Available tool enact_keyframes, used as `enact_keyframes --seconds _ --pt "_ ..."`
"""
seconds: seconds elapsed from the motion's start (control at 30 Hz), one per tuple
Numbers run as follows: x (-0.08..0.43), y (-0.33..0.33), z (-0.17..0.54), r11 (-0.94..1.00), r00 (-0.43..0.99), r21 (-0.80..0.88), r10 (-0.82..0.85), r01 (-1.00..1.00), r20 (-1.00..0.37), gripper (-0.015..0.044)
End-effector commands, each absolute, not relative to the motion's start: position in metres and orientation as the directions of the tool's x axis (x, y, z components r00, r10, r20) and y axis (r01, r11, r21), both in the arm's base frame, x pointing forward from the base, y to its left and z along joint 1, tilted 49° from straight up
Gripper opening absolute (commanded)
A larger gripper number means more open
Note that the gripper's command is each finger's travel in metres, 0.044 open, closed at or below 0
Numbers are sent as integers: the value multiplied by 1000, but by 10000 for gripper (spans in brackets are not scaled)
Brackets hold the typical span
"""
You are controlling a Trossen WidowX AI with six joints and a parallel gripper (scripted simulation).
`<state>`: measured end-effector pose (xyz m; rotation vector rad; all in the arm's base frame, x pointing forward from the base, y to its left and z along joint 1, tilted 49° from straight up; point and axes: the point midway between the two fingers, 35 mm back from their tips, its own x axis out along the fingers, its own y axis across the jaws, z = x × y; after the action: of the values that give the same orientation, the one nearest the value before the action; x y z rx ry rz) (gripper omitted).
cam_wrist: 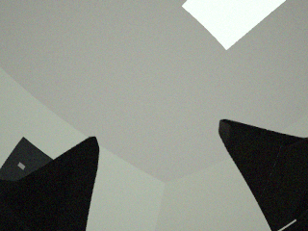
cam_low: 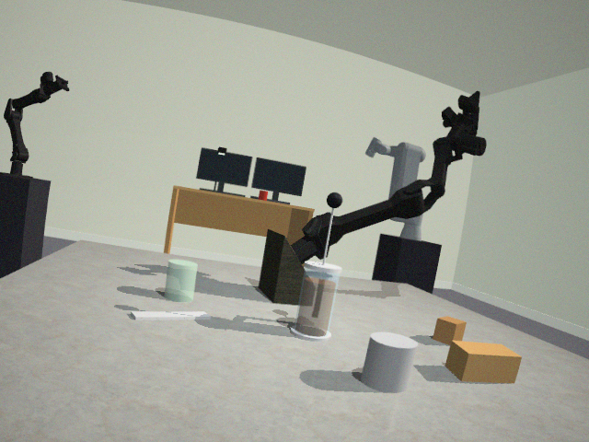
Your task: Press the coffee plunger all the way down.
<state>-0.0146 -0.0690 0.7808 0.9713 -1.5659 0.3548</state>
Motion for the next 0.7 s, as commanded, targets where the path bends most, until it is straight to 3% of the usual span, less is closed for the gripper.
enact_keyframes --seconds 0.0,0.23,0.5,0.67 --pt "-16 -70 780 599 46 287 -384 -748 922 426" --pt "-36 -89 773 485 15 245 -430 -840 903 440" --pt "-86 -169 731 80 -45 7 -631 -997 775 440" --pt "-87 -191 717 -53 -27 -84 -668 -995 744 440"
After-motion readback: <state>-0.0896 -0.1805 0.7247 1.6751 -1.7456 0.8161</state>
